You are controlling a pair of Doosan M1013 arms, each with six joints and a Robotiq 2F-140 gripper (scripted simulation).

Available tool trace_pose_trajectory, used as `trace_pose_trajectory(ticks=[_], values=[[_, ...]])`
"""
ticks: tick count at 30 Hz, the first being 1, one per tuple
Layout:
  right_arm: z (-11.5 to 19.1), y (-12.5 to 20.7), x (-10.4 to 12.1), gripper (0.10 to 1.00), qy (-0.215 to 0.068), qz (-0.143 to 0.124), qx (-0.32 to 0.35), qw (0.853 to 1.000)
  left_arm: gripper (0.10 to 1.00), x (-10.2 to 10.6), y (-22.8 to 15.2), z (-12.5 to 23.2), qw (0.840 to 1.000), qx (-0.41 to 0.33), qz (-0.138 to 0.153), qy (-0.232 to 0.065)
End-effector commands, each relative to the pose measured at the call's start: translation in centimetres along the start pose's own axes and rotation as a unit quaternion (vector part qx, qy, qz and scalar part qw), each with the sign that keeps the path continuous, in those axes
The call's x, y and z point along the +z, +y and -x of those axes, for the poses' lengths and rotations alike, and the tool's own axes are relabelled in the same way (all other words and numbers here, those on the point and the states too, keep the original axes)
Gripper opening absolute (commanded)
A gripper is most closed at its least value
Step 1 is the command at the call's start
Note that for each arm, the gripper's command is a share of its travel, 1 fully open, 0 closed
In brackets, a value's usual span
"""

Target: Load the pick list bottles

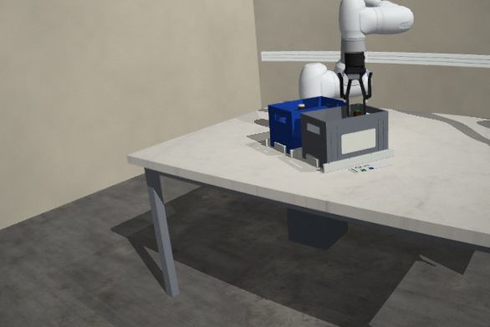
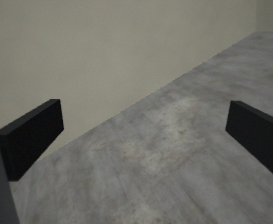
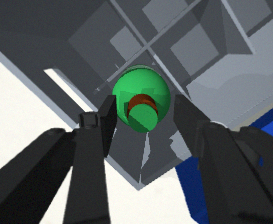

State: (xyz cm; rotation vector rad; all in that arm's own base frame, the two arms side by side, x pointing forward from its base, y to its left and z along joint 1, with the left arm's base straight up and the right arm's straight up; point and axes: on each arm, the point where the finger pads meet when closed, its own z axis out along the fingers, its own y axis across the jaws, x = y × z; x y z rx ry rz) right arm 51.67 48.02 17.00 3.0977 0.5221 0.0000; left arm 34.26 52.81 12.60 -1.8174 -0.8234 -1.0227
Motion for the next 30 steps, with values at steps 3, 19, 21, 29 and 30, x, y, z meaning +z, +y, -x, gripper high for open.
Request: trace_pose_trajectory(ticks=[3,19,21,29,30], values=[[0.0,0.0,-0.1,0.442,0.001,0.000,0.000,1.000,1.000,0.0,0.0,-0.1,1.000,0.000,0.000,0.000],[0.0,0.0,-0.1,0.442,0.001,0.000,0.000,1.000,1.000,0.0,0.0,-0.1,1.000,0.000,0.000,0.000],[0.0,0.0,-0.1,0.442,0.001,0.000,0.000,1.000,1.000,0.0,0.0,-0.1,1.000,0.000,0.000,0.000],[0.0,0.0,-2.0,0.442,0.001,0.000,0.000,1.000,1.000,0.0,0.0,-0.1,1.000,0.000,0.000,0.000],[0.0,0.0,-2.2,0.442,0.001,0.000,0.000,1.000,1.000,0.0,0.0,-0.1,1.000,0.000,0.000,0.000]])
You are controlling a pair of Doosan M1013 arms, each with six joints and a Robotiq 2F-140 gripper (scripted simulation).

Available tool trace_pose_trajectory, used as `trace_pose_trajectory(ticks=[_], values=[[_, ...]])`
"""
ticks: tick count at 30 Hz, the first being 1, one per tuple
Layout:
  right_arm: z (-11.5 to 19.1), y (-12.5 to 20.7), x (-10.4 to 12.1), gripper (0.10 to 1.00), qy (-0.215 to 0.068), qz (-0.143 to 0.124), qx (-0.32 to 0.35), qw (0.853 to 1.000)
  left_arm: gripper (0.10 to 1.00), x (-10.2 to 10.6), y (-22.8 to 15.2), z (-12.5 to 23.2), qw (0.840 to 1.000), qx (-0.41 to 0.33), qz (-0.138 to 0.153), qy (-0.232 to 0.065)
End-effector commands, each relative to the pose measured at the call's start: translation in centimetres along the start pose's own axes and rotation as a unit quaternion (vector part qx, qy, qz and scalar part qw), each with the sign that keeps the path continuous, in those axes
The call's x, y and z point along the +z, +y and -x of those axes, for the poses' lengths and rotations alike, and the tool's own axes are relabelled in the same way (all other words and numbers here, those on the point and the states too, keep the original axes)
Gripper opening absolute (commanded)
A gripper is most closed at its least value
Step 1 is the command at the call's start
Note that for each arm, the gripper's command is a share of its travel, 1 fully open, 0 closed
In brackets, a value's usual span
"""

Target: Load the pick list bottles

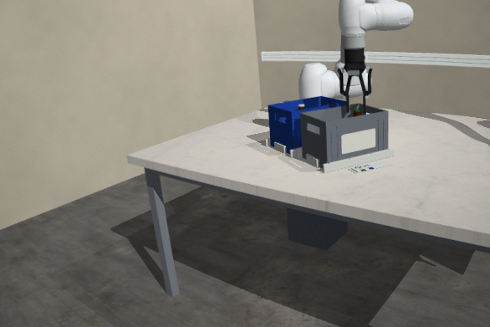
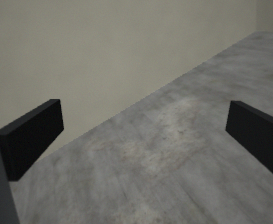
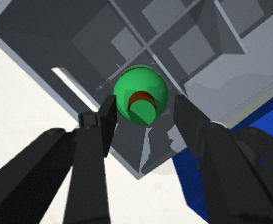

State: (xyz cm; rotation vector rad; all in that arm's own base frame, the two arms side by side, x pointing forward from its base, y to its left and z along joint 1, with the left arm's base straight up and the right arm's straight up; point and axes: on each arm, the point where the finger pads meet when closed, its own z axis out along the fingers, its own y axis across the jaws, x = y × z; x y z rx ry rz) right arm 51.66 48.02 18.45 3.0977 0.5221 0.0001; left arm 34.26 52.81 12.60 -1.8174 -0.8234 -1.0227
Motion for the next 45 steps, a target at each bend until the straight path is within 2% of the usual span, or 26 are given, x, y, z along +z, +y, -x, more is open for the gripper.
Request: trace_pose_trajectory(ticks=[1,28,45], values=[[0.0,0.0,-1.0,0.442,0.001,0.000,0.000,1.000,1.000,0.0,0.0,-0.1,1.000,0.000,0.000,0.000],[0.0,0.0,-7.1,0.442,0.001,0.000,0.000,1.000,1.000,0.0,0.0,-0.1,1.000,0.000,0.000,0.000],[0.0,0.0,-7.1,0.442,0.000,0.000,0.000,1.000,1.000,0.0,0.0,-0.1,1.000,0.000,0.000,0.000]])
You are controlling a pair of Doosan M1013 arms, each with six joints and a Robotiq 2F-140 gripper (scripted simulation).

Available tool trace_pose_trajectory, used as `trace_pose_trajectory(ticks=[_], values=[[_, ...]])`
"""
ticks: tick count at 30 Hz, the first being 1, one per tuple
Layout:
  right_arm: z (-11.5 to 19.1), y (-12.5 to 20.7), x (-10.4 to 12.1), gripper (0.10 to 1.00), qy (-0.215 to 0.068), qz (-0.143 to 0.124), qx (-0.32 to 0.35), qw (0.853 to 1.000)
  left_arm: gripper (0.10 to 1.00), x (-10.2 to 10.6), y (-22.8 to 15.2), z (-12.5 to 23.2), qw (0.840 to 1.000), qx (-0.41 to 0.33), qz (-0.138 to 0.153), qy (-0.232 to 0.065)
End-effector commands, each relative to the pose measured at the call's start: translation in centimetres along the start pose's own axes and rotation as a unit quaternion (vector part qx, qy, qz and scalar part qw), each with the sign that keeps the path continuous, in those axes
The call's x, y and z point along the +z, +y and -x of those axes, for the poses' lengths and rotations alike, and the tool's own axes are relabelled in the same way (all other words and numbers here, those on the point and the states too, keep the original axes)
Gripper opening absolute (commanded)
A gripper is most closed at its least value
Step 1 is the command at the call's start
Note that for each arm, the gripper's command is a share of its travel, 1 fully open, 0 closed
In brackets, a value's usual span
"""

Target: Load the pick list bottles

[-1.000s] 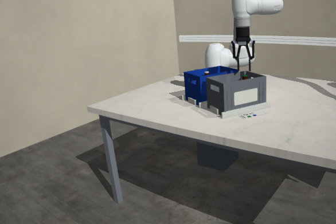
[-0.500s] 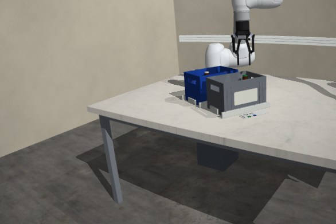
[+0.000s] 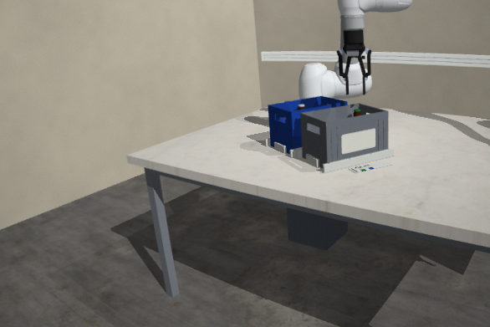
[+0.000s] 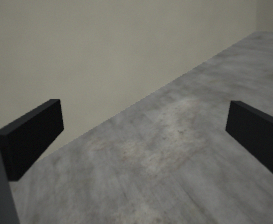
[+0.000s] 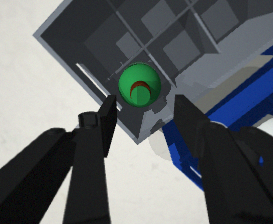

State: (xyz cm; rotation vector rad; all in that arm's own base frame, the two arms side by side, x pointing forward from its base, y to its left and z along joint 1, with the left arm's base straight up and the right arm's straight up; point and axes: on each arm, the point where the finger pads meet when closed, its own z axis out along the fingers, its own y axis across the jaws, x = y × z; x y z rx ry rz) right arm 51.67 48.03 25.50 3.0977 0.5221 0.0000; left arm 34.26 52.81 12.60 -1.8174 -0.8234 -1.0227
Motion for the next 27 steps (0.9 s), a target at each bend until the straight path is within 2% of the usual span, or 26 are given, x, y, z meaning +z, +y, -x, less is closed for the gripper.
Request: trace_pose_trajectory(ticks=[1,23,27], values=[[-0.02,-0.02,-0.09,0.442,0.001,0.000,0.000,1.000,1.000,0.01,-0.01,-0.06,1.000,0.000,0.000,0.000],[-0.02,-0.02,-0.09,0.442,0.001,0.000,0.000,1.000,1.000,0.01,-0.01,-0.06,1.000,0.000,0.000,0.000],[0.19,0.80,-0.09,0.442,0.001,0.000,0.000,1.000,1.000,0.01,-0.01,-0.06,1.000,0.000,0.000,0.000]])
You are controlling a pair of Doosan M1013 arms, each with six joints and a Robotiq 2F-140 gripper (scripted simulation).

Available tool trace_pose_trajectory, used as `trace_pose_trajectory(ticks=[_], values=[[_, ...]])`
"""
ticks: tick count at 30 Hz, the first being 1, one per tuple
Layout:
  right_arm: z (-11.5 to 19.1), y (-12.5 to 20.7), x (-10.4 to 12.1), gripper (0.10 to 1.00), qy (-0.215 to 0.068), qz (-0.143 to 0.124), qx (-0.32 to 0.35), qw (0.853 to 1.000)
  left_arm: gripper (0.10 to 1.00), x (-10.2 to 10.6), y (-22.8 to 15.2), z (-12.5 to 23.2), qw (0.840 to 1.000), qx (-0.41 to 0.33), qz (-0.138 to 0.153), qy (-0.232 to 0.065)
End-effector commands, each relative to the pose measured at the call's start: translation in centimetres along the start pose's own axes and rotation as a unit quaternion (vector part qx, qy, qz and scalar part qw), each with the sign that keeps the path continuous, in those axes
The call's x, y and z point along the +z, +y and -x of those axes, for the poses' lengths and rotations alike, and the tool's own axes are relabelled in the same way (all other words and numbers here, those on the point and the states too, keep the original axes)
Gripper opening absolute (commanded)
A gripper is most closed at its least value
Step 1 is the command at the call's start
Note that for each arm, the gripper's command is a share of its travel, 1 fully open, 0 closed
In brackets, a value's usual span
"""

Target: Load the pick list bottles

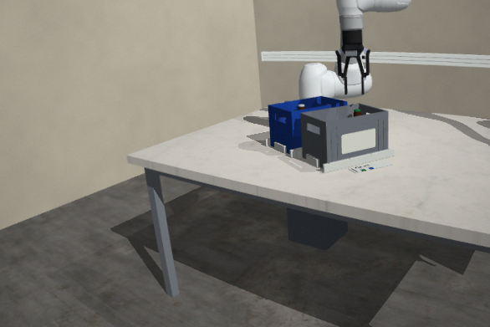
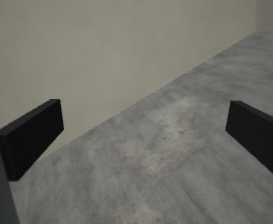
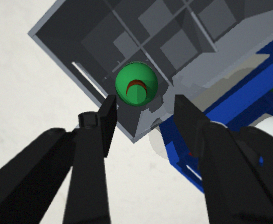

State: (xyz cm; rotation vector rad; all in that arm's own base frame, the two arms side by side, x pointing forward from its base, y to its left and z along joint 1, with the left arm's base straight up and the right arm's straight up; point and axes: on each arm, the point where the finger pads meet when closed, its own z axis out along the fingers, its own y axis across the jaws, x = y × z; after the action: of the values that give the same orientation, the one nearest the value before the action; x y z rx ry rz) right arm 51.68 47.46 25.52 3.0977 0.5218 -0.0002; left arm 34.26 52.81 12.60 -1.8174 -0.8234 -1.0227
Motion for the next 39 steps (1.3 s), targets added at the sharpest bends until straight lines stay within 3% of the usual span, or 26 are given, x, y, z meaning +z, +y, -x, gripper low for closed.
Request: trace_pose_trajectory(ticks=[1,39], values=[[0.0,0.8,-0.1,0.442,0.001,0.000,0.000,1.000,1.000,0.0,0.0,-0.1,1.000,0.000,0.000,0.000],[-1.7,17.7,-0.1,0.442,0.001,0.000,0.000,1.000,1.000,0.0,0.0,-0.1,1.000,0.000,0.000,0.000]])
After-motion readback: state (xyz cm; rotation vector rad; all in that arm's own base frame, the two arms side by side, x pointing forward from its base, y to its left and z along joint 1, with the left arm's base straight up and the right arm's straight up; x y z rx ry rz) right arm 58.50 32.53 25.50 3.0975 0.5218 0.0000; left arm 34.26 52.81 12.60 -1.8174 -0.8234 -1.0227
